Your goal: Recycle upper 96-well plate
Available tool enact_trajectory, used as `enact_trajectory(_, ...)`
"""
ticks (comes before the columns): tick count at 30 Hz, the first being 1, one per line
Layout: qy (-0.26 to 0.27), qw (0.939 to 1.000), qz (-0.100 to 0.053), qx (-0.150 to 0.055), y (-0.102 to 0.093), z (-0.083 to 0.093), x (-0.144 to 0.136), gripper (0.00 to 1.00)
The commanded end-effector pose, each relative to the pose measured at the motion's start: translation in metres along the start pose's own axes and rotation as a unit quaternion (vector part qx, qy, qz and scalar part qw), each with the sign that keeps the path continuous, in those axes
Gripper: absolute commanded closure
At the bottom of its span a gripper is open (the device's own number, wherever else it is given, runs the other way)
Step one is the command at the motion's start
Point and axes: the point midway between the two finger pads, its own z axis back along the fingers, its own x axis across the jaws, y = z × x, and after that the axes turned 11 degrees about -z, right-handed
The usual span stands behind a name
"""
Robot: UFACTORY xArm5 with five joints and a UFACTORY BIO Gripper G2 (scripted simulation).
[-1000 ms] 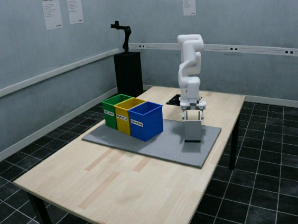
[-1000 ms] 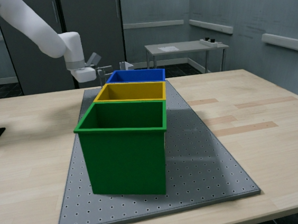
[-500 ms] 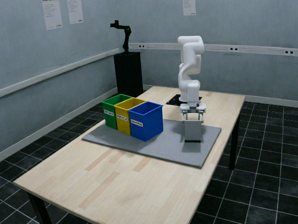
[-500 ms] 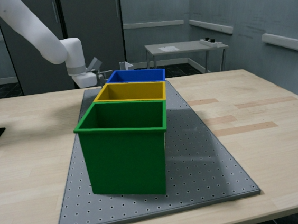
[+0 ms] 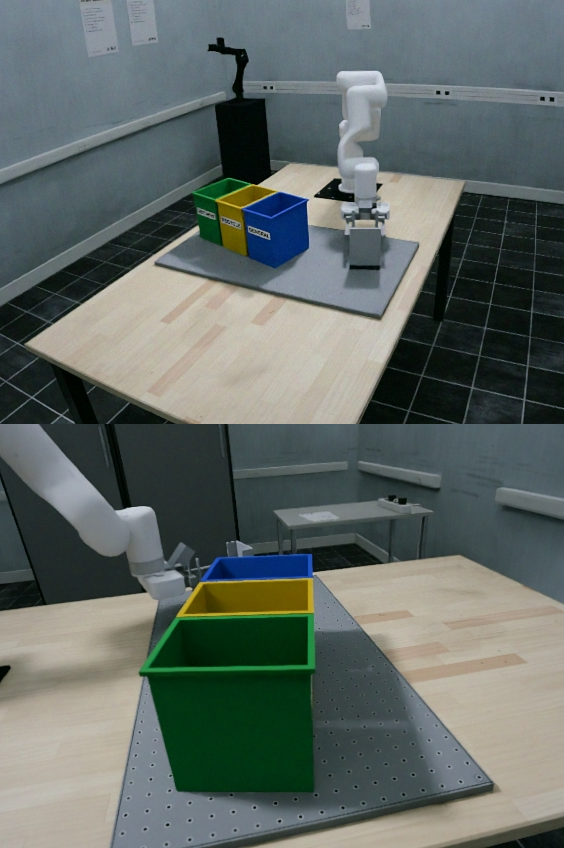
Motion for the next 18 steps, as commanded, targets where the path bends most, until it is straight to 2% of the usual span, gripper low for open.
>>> enact_trajectory(1, 0.0, 1.0, -0.001, -0.002, 0.0059, -0.0011, -0.001, 0.63)
enact_trajectory(18, 0.0, 1.0, -0.001, -0.002, 0.0085, -0.0011, -0.0015, 0.63)
